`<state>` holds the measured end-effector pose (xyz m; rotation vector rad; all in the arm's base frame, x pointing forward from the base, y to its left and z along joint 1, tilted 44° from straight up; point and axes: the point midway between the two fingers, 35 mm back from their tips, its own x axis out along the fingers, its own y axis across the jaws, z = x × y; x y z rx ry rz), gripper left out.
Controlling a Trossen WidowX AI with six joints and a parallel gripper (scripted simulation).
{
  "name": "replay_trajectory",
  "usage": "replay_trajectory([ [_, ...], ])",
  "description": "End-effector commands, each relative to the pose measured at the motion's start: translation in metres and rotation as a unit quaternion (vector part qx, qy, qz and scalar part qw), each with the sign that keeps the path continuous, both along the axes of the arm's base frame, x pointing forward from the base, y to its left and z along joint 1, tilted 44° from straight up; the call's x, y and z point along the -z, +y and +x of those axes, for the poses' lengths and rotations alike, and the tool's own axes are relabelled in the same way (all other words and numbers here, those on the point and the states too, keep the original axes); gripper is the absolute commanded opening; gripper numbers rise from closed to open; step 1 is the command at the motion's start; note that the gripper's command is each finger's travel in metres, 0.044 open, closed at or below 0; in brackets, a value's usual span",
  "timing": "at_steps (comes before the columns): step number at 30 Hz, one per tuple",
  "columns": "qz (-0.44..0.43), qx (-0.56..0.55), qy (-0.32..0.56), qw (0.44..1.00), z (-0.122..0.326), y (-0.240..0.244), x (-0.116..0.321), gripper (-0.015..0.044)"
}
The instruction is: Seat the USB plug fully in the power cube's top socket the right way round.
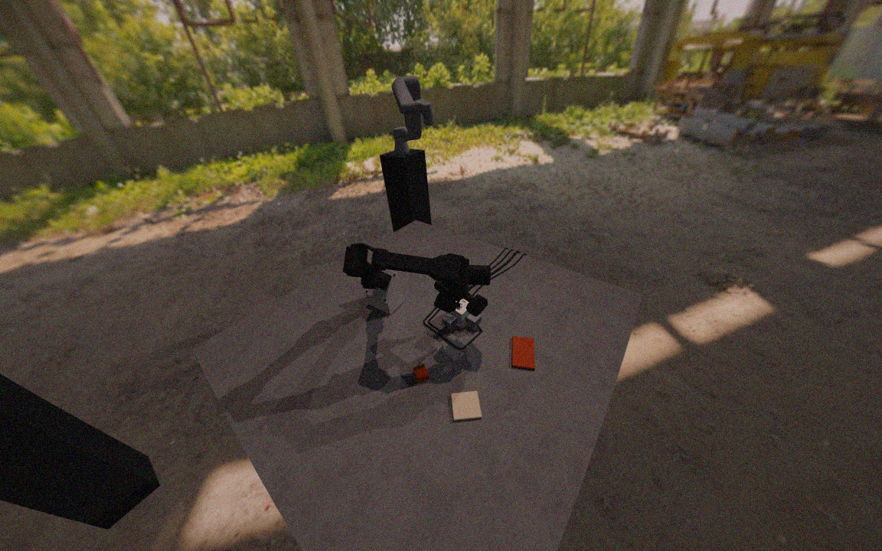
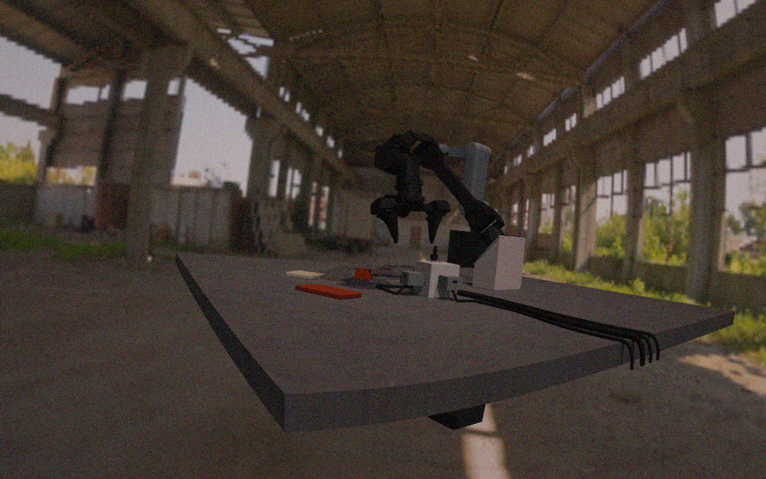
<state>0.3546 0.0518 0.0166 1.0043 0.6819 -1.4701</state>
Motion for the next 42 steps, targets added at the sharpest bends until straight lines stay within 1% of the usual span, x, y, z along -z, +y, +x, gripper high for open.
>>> replay_trajectory([
  [1,-0.122,0.024,-0.019,0.992,-0.040,0.041,0.014,0.0440],
  [16,-0.130,0.024,-0.023,0.991,-0.041,0.043,0.015,0.0440],
  [42,-0.130,0.024,-0.023,0.991,-0.040,0.026,0.033,0.0440],
])
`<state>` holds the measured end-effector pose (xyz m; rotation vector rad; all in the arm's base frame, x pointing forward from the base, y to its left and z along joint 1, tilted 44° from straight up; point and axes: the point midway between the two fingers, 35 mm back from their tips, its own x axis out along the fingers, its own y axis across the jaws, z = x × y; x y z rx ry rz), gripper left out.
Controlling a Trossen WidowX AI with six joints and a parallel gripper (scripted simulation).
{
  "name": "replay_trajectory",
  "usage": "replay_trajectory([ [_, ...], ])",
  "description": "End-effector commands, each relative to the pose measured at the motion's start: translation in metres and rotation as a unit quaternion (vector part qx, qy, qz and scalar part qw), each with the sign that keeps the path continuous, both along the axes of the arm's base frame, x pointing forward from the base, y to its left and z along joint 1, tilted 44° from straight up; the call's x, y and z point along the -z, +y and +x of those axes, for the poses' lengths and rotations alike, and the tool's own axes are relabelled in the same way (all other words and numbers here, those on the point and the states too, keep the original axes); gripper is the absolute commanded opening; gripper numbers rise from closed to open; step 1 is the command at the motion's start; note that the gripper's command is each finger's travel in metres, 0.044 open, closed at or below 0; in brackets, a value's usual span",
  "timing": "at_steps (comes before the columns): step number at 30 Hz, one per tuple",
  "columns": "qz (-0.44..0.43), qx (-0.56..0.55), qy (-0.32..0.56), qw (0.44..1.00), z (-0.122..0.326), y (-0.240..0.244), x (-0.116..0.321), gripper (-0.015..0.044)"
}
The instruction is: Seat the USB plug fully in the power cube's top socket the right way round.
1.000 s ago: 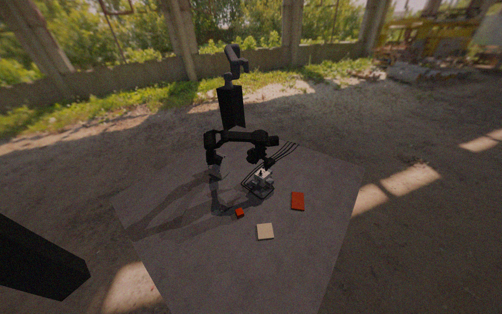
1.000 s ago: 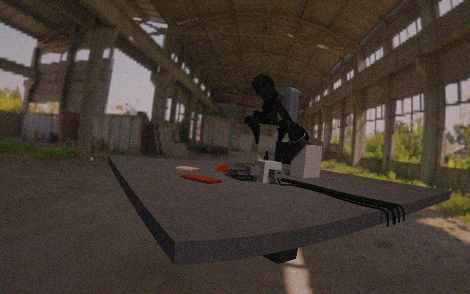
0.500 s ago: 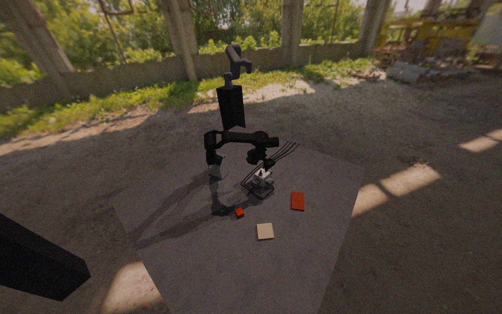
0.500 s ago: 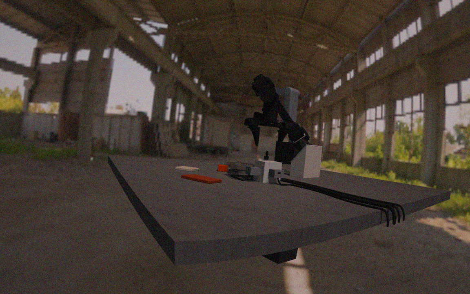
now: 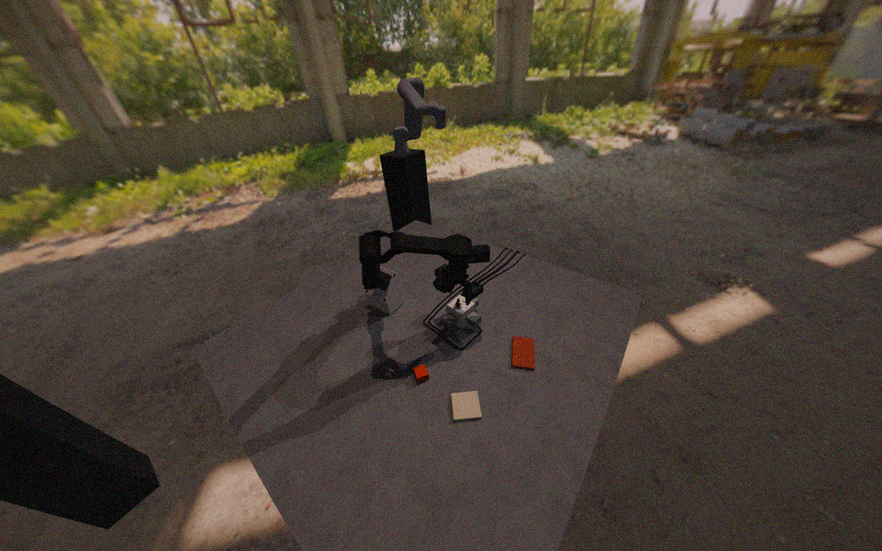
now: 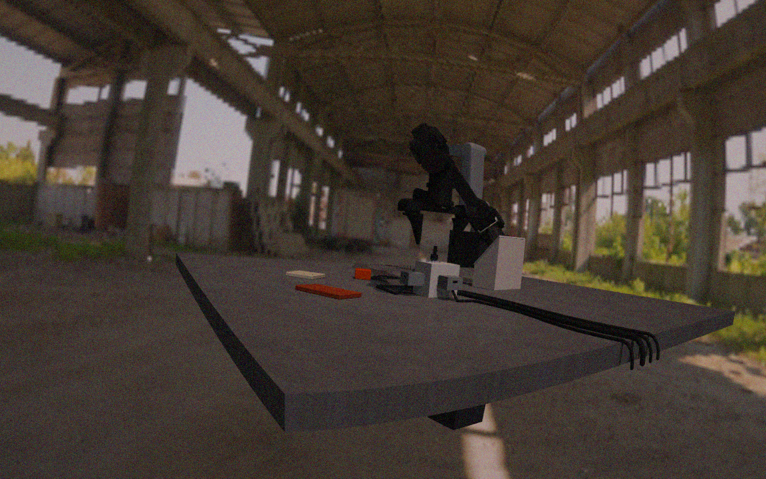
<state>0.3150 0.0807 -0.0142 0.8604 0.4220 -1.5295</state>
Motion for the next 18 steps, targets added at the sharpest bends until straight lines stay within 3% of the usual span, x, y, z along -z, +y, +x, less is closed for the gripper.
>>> replay_trajectory([
  [1,-0.002,-0.002,0.001,1.000,0.0000,-0.0036,0.0033,0.0440],
  [7,-0.002,-0.002,0.001,1.000,0.0002,-0.0059,0.0056,0.0440],
  [18,0.000,0.000,0.000,1.000,0.0001,-0.0045,0.0043,0.0151],
])
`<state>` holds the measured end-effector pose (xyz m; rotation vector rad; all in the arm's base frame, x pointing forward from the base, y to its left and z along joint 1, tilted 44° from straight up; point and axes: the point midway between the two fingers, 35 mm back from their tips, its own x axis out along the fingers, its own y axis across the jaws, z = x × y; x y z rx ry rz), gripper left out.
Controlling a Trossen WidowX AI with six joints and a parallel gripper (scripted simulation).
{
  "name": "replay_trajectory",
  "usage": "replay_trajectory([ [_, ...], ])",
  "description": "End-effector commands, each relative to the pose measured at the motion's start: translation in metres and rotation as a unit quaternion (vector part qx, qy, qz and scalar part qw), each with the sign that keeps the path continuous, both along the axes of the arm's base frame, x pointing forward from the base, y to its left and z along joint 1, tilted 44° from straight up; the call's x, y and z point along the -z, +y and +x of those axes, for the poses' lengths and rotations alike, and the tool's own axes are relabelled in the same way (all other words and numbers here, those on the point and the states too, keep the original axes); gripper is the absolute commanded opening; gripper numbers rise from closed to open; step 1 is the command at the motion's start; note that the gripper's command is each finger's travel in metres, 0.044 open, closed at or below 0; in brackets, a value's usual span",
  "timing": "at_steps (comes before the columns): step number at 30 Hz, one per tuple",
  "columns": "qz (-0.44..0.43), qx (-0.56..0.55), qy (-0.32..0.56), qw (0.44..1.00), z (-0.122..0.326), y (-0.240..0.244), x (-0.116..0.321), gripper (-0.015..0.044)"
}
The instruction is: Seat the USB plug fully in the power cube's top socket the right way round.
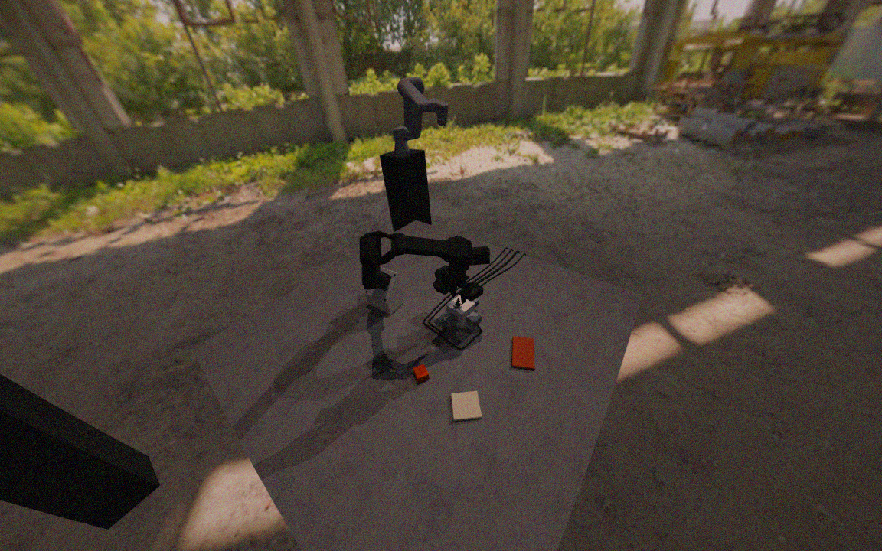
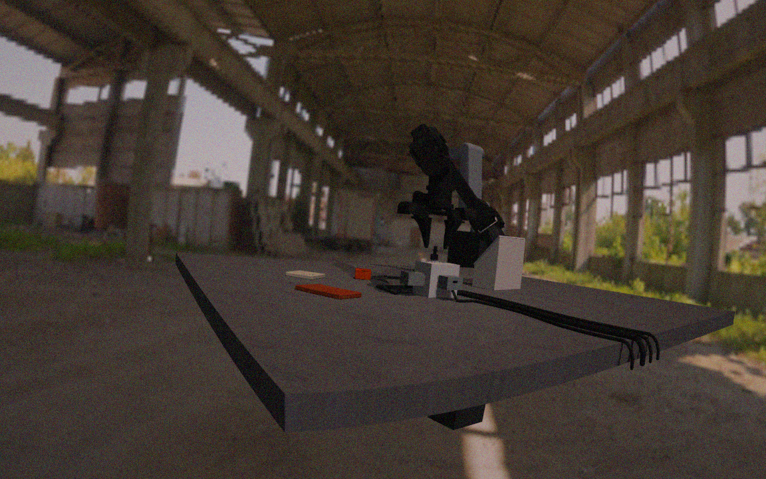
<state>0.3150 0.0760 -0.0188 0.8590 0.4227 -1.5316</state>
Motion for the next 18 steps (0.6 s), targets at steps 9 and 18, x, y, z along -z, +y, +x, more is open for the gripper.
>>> replay_trajectory([
  [9,0.000,0.000,-0.001,1.000,0.0002,0.0002,-0.0002,0.0000],
  [18,0.000,0.000,-0.001,1.000,0.0002,0.0002,-0.0002,0.0000],
])
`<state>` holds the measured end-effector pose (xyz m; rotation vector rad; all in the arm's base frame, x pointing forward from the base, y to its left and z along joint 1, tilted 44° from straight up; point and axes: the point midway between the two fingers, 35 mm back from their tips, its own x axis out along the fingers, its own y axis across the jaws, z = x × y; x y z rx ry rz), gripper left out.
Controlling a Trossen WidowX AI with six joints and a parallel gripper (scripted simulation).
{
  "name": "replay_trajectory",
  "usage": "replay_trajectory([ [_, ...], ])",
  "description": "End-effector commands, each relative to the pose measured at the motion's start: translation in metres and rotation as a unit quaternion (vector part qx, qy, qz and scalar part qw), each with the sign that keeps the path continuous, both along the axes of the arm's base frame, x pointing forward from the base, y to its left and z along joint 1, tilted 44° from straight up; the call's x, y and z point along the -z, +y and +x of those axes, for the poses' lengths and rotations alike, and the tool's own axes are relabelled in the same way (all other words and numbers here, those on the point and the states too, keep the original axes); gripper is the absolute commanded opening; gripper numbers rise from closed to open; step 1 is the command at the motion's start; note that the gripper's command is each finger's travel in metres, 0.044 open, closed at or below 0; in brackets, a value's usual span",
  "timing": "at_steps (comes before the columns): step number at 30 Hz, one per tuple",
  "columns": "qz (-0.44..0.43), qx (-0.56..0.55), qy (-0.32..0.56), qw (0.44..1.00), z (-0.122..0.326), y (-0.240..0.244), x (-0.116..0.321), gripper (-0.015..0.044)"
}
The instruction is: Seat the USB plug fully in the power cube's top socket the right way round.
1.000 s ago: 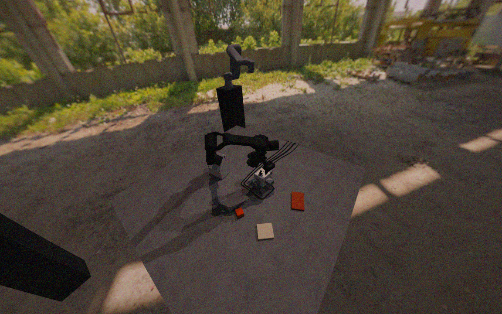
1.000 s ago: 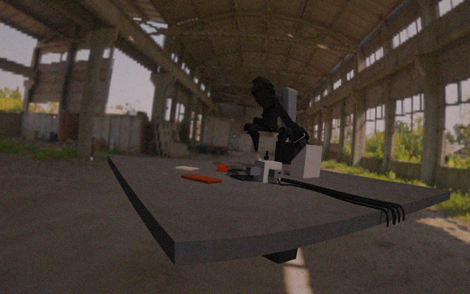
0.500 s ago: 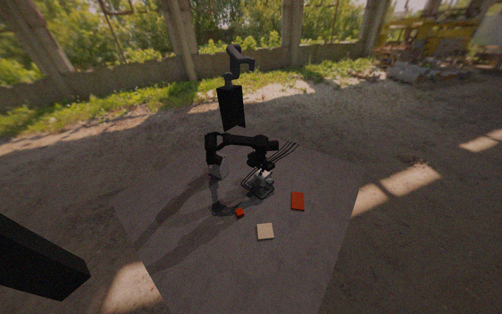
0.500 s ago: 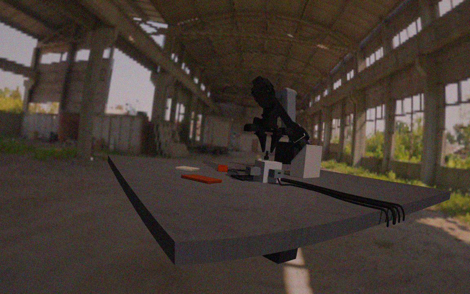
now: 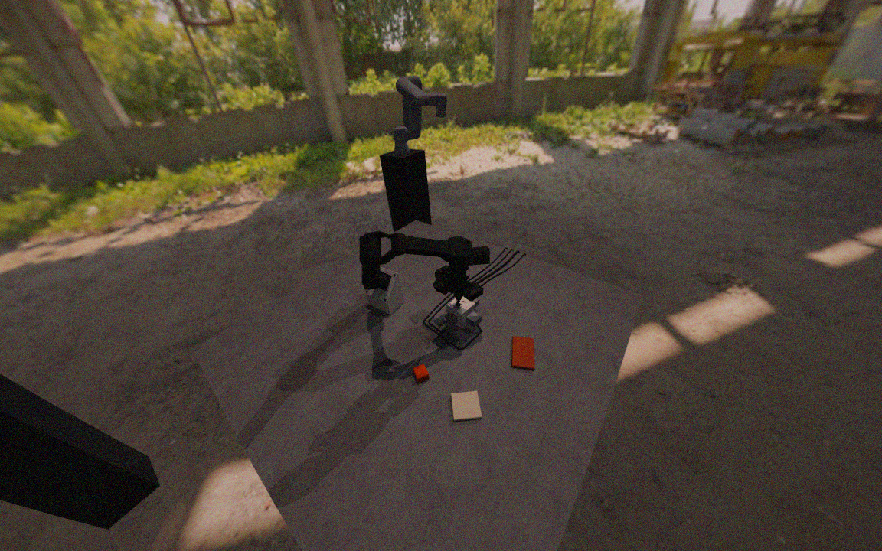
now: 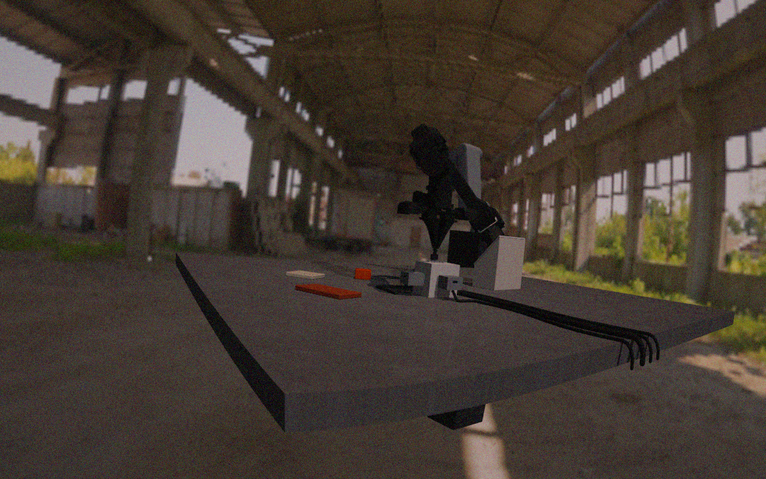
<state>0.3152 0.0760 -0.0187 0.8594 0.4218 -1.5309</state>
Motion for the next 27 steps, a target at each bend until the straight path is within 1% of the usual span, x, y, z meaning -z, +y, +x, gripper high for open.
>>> replay_trajectory([
  [1,0.000,0.000,0.000,1.000,0.0000,0.0002,-0.0002,0.0000],
  [27,0.000,0.000,0.000,1.000,-0.0007,0.0095,-0.0098,0.0000],
])
